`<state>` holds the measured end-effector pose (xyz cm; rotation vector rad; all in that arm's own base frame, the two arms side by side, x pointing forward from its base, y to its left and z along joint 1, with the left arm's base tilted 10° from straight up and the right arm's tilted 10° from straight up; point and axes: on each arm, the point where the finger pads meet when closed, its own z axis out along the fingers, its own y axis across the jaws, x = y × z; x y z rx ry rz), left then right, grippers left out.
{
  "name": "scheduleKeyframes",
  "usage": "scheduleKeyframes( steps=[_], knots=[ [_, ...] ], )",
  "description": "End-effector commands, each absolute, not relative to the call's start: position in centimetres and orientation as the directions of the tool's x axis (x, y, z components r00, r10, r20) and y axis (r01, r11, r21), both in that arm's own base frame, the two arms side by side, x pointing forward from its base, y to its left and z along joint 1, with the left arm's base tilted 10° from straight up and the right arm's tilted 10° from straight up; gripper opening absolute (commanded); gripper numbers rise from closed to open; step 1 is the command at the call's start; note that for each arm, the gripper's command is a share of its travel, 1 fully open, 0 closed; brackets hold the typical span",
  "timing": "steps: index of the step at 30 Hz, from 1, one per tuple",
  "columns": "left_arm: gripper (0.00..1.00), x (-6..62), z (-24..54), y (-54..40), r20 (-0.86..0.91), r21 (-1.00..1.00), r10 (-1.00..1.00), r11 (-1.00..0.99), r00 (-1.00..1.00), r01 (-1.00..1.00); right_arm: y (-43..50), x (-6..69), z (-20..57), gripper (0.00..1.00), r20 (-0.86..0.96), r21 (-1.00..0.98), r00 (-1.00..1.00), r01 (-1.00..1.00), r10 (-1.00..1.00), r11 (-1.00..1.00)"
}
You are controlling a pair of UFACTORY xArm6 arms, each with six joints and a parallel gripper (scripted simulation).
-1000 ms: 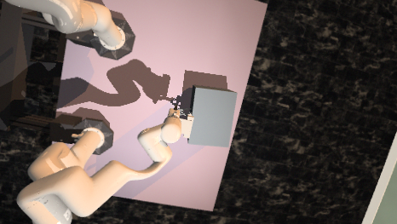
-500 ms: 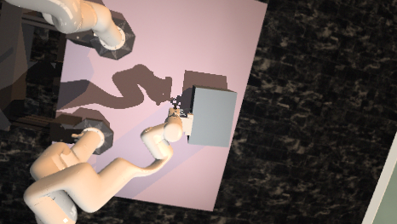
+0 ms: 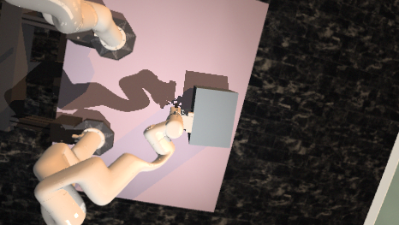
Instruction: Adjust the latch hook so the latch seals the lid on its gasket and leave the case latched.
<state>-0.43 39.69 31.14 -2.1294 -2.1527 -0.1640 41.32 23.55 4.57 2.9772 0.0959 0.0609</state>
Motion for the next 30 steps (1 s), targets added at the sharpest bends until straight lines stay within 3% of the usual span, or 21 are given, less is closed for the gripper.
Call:
scheduleKeyframes(
  steps=[1, 16, 17, 30],
  knots=[
    [1.00, -0.44, 31.32, 39.77, 0.158, 0.000, 0.987, 0.011, -0.011, 1.000, 23.55, 41.46, 4.17, 0.41, 0.039, 0.161, 0.997, 0.060, 0.067, -0.985],
    [1.00, -0.44, 31.32, 39.77, 0.158, 0.000, 0.987, 0.011, -0.011, 1.000, 23.42, 41.51, 3.32, 0.41, 0.039, 0.161, 0.997, 0.060, 0.067, -0.985],
    [1.00, -0.44, 31.32, 39.77, 0.158, 0.000, 0.987, 0.011, -0.011, 1.000, 23.42, 41.51, 3.32, 0.19, 0.039, 0.161, 0.997, 0.060, 0.067, -0.985],
    [1.00, -0.44, 31.32, 39.77, 0.158, 0.000, 0.987, 0.011, -0.011, 1.000, 23.42, 41.51, 3.32, 0.19, 0.039, 0.161, 0.997, 0.060, 0.067, -0.985]
  ],
)
